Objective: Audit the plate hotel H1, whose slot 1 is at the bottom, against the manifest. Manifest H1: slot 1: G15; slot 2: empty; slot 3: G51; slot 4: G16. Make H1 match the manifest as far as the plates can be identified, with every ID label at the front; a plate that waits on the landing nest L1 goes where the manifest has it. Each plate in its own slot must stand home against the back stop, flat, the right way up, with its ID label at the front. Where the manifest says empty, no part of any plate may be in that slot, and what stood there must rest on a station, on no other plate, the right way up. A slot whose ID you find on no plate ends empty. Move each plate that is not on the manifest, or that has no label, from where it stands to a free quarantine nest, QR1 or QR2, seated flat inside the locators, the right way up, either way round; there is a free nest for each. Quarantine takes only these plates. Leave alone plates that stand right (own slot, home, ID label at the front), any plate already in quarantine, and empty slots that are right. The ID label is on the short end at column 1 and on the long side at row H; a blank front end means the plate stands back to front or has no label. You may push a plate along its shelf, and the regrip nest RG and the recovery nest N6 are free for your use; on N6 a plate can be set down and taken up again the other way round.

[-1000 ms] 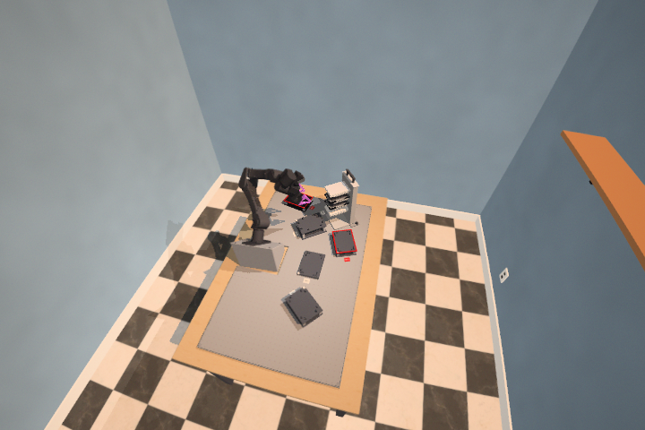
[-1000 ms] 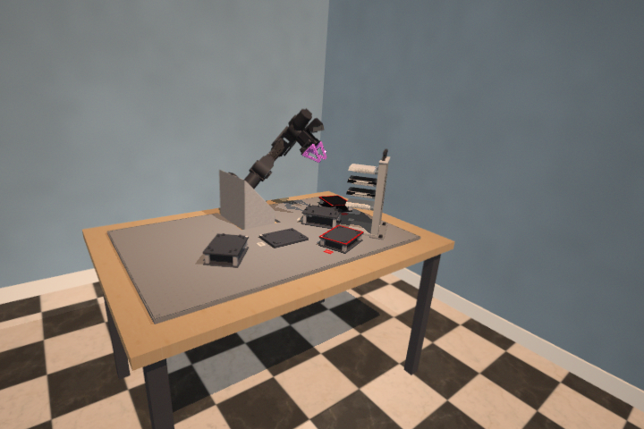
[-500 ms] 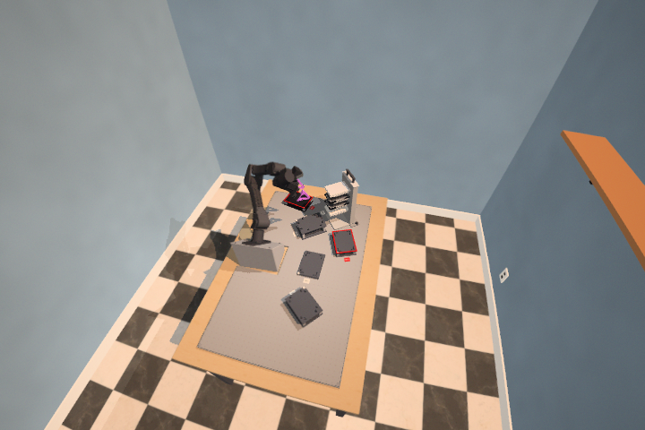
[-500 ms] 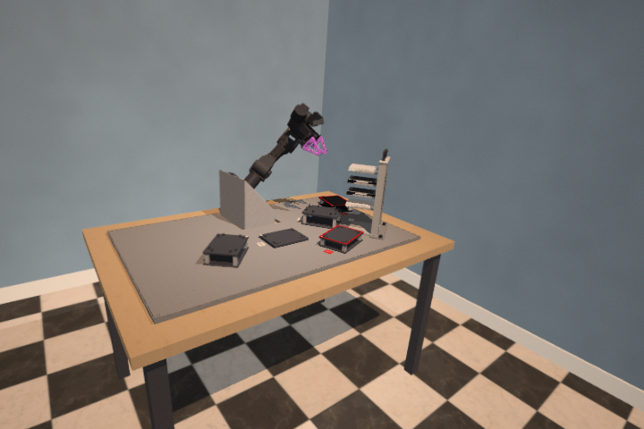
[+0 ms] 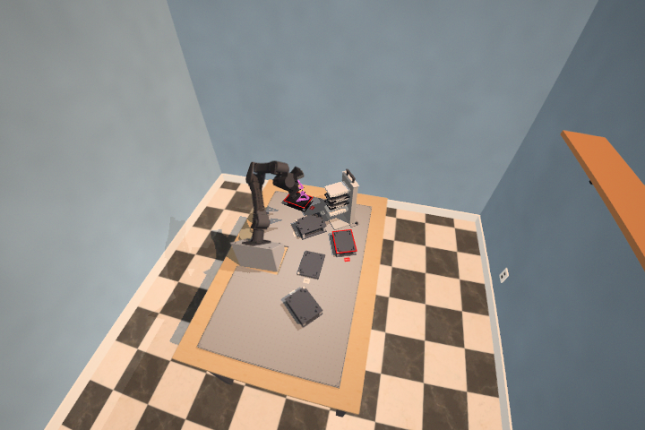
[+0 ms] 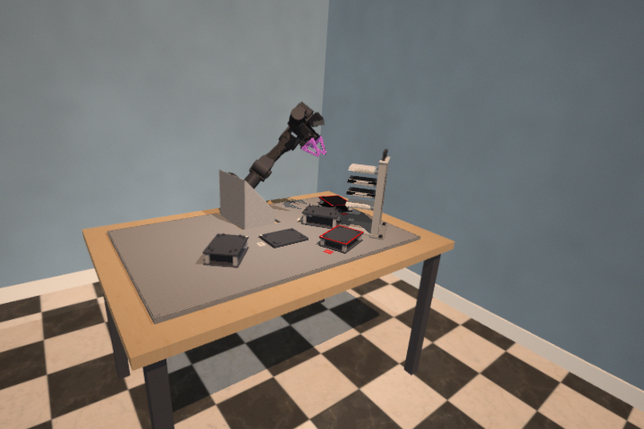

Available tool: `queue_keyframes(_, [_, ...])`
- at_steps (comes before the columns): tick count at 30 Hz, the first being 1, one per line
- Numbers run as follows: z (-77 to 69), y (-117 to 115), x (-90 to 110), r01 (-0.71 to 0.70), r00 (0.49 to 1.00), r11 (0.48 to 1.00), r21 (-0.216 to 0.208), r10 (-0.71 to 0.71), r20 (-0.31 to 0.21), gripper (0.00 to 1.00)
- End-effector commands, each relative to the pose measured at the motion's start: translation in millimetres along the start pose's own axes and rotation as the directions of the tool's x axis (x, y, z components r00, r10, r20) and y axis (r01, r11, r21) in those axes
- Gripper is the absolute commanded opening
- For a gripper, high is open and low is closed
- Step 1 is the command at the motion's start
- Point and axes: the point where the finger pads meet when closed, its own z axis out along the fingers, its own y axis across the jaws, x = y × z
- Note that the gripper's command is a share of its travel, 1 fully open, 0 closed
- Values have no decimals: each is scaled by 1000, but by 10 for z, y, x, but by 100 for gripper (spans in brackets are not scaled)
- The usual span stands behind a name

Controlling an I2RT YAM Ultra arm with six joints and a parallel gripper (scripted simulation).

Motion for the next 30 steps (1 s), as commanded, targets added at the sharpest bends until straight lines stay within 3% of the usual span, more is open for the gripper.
queue_keyframes(1, [-38, 11, -51, -1, 999, 998, -58, -2, -37, 100])
queue_keyframes(29, [-22, 12, -55, -1, 999, 998, -58, -2, -37, 100])
queue_keyframes(30, [60, -60, -173, 95, 995, 994, -55, -96, -20, 100])
